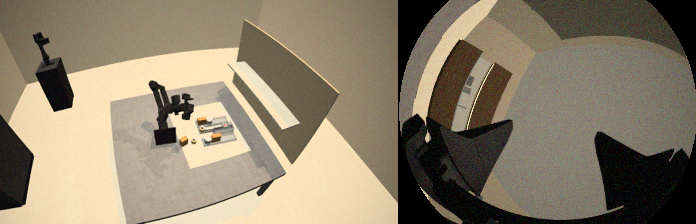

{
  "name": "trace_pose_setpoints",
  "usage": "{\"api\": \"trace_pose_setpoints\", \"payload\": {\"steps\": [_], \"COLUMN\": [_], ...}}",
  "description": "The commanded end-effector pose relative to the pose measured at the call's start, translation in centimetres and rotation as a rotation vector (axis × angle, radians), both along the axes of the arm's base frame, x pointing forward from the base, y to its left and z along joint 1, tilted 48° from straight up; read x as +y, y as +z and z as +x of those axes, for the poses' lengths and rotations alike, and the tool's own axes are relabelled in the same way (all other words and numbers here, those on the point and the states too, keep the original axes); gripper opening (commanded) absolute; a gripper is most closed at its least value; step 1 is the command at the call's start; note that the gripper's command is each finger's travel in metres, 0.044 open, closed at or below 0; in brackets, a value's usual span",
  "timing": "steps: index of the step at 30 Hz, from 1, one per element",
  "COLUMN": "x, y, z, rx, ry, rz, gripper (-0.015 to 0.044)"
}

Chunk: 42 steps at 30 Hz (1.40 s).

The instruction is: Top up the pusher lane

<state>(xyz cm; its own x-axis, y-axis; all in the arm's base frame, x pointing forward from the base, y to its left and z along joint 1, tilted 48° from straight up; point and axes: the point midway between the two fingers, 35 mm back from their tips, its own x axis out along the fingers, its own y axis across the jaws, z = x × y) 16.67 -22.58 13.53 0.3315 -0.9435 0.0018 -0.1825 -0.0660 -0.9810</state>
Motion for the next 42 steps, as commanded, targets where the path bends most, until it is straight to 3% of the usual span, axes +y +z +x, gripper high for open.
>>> {"api": "trace_pose_setpoints", "payload": {"steps": [1, 10, 17, 22, 28, 32, 42], "x": [-0.1, 0.2, 5.5, 10.6, 13.7, 15.1, 15.1], "y": [-0.2, -11.3, -19.8, -21.5, -20.4, -19.1, -19.1], "z": [0.2, 7.2, 8.0, 7.1, 7.1, 6.7, 6.5], "rx": [0.005, 0.179, 0.245, 0.229, 0.166, 0.157, 0.157], "ry": [0.007, 0.264, 0.272, 0.088, -0.171, -0.344, -0.344], "rz": [0.009, 0.575, 1.302, 1.851, 2.255, 2.425, 2.425], "gripper": [0.0426, 0.044, 0.044, 0.044, 0.044, 0.044, 0.044]}}
